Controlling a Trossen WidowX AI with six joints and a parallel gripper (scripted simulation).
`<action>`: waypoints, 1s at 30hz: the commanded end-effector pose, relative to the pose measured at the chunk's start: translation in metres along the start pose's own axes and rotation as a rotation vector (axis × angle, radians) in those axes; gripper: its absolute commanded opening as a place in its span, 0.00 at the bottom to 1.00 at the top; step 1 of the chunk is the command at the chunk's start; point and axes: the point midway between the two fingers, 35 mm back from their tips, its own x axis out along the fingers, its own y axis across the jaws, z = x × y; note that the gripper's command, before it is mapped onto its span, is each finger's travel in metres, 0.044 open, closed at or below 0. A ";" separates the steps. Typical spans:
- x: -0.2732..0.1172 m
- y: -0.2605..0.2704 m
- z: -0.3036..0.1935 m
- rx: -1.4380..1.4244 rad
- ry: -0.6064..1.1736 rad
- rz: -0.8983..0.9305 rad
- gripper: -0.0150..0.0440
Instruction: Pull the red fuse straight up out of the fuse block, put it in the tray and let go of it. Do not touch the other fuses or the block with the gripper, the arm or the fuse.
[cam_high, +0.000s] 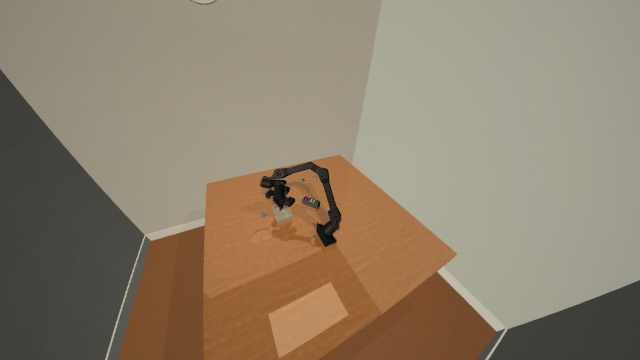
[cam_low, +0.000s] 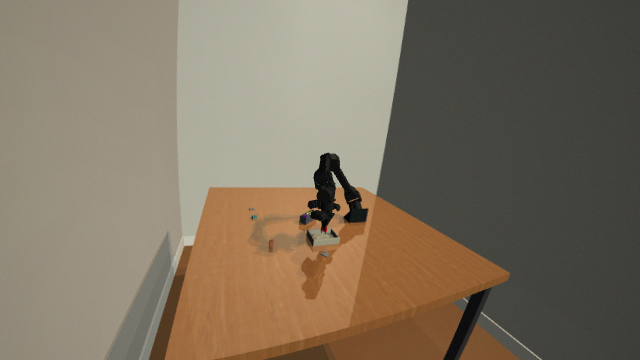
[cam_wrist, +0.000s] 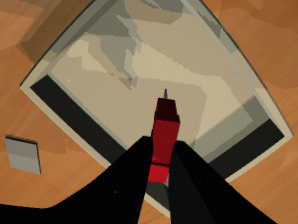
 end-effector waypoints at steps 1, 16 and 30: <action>0.007 -0.001 0.001 -0.005 -0.005 -0.005 0.25; 0.002 0.000 0.000 0.000 0.000 -0.002 0.81; -0.032 -0.001 0.000 -0.006 -0.004 -0.004 0.81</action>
